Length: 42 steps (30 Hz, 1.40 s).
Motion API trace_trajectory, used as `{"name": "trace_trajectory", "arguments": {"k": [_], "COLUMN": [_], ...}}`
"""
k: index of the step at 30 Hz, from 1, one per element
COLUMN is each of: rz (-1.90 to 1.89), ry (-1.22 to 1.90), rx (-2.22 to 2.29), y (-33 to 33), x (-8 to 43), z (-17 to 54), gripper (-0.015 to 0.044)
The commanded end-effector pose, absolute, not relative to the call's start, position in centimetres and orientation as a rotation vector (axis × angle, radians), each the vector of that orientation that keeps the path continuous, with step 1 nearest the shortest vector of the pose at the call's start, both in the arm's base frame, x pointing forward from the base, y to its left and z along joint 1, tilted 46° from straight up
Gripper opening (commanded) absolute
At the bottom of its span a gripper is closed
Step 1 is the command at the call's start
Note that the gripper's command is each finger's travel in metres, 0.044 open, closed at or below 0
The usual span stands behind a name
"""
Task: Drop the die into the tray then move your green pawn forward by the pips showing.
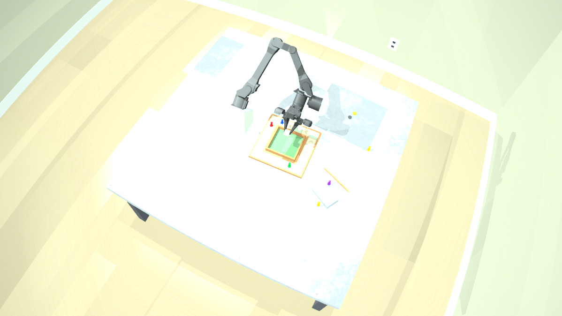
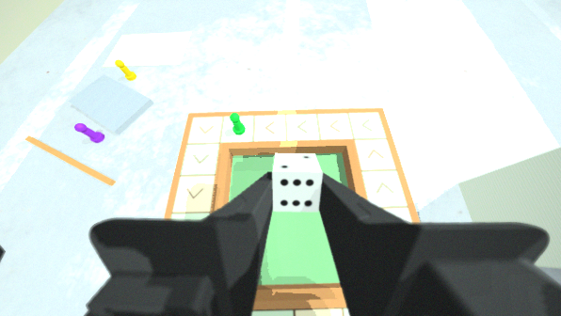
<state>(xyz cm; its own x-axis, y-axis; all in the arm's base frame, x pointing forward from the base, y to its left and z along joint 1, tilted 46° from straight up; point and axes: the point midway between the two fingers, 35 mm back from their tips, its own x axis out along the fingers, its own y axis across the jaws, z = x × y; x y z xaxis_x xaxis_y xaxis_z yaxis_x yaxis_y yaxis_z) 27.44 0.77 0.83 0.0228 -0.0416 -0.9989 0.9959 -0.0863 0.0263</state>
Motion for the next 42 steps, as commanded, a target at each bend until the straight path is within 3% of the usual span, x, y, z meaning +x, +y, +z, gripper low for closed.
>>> {"name": "trace_trajectory", "arguments": {"k": [1,16,24,31,40,42], "rz": [-1.272,-1.275,-0.854,-0.811,-0.145,0.017], "ry": [1.118,1.130,1.658,1.672,1.665,1.633], "rx": [1.255,1.256,1.735,1.807,1.323,1.186], "y": [0.8,-2.1,-0.8,-1.2,-3.2,-3.7], "x": [27.5,27.1,27.0,26.9,29.8,30.5], "z": [0.8,3.4,-0.7,-1.0,-3.5,-4.3], "gripper": [0.0053,0.0440,0.0440,0.0440,0.0204,0.0200]}}
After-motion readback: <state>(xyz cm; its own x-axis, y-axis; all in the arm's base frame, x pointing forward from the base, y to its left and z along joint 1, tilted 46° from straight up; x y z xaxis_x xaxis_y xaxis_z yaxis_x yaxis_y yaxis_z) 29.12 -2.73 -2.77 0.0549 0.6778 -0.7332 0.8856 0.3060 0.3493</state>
